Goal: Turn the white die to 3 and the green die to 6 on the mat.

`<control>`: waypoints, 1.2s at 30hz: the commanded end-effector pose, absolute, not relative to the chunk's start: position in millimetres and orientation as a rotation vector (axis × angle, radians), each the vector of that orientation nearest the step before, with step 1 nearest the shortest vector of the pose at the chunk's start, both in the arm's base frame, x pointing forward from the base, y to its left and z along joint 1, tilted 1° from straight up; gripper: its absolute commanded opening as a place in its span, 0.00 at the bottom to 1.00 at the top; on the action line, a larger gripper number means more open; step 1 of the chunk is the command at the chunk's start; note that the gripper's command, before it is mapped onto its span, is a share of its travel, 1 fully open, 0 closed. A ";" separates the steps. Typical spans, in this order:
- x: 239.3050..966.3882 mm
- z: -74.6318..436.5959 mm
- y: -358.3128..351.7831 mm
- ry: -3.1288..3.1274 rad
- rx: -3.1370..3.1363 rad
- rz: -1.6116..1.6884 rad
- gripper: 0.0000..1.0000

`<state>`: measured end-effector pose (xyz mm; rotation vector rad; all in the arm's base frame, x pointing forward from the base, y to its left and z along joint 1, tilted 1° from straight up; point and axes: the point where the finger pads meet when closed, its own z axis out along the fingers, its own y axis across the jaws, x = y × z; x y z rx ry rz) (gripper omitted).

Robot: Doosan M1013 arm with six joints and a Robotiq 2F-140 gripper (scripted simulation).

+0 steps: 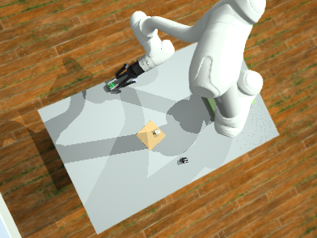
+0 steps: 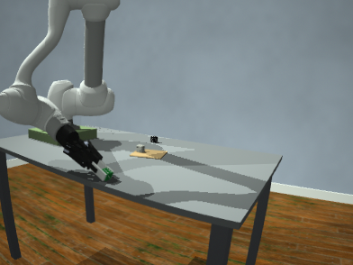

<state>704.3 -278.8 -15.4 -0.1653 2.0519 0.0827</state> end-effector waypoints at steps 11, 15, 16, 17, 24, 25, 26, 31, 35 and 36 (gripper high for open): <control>704.3 -15.2 -278.8 2.052 -0.165 0.083 0.26; 704.3 -15.2 -278.8 2.052 -0.165 0.083 0.29; 704.3 -15.2 -278.8 2.052 -0.165 0.083 0.31; 704.3 -15.2 -278.8 2.052 -0.165 0.083 0.31; 704.3 -15.2 -278.8 2.052 -0.165 0.083 0.35; 704.3 -15.2 -278.8 2.052 -0.165 0.083 0.35; 704.3 -15.2 -278.8 2.052 -0.165 0.083 0.35; 704.3 -15.2 -278.8 2.052 -0.165 0.083 0.35; 704.3 -15.2 -278.8 2.052 -0.165 0.083 0.35; 704.3 -15.2 -278.8 2.052 -0.165 0.083 0.35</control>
